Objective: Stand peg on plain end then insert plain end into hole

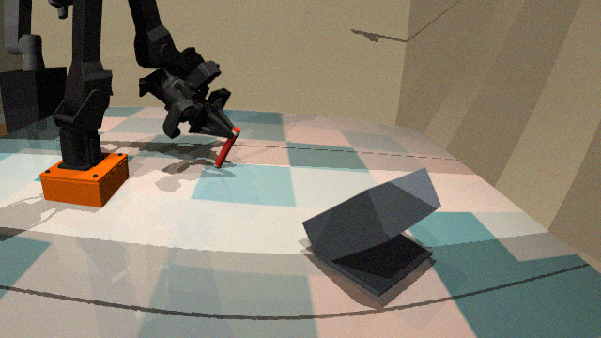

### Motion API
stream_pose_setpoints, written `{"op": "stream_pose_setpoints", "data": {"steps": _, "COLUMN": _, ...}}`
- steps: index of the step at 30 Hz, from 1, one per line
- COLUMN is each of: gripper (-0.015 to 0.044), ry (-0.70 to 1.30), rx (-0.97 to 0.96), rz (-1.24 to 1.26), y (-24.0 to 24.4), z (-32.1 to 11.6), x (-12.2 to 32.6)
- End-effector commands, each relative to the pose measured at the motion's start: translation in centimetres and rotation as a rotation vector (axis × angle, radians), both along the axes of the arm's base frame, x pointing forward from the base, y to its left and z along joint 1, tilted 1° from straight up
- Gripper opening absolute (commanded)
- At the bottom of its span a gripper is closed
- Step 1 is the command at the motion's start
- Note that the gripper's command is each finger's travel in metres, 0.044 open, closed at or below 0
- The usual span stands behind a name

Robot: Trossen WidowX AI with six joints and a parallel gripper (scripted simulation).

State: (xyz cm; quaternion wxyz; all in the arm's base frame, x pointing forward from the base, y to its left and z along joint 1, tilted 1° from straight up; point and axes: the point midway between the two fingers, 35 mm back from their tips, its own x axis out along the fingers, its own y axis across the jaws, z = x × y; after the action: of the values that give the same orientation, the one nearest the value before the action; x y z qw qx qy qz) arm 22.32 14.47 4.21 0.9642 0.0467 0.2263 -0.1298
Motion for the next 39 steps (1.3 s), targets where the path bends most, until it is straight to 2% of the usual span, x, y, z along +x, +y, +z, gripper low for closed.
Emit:
{"op": "stream_pose_setpoints", "data": {"steps": 1, "gripper": 0.0049, "ry": -0.034, "rx": -0.011, "rz": -0.003, "y": 0.0, "z": -0.1, "x": -0.3}}
{"op": "stream_pose_setpoints", "data": {"steps": 32, "gripper": 0.0049, "ry": -0.291, "rx": -0.084, "rz": -0.012, "y": 0.5, "z": -0.5, "x": -2.3}}
{"op": "stream_pose_setpoints", "data": {"steps": 39, "gripper": 0.0049, "ry": -0.266, "rx": -0.079, "rz": -0.010, "y": 0.5, "z": -0.5, "x": -2.3}}
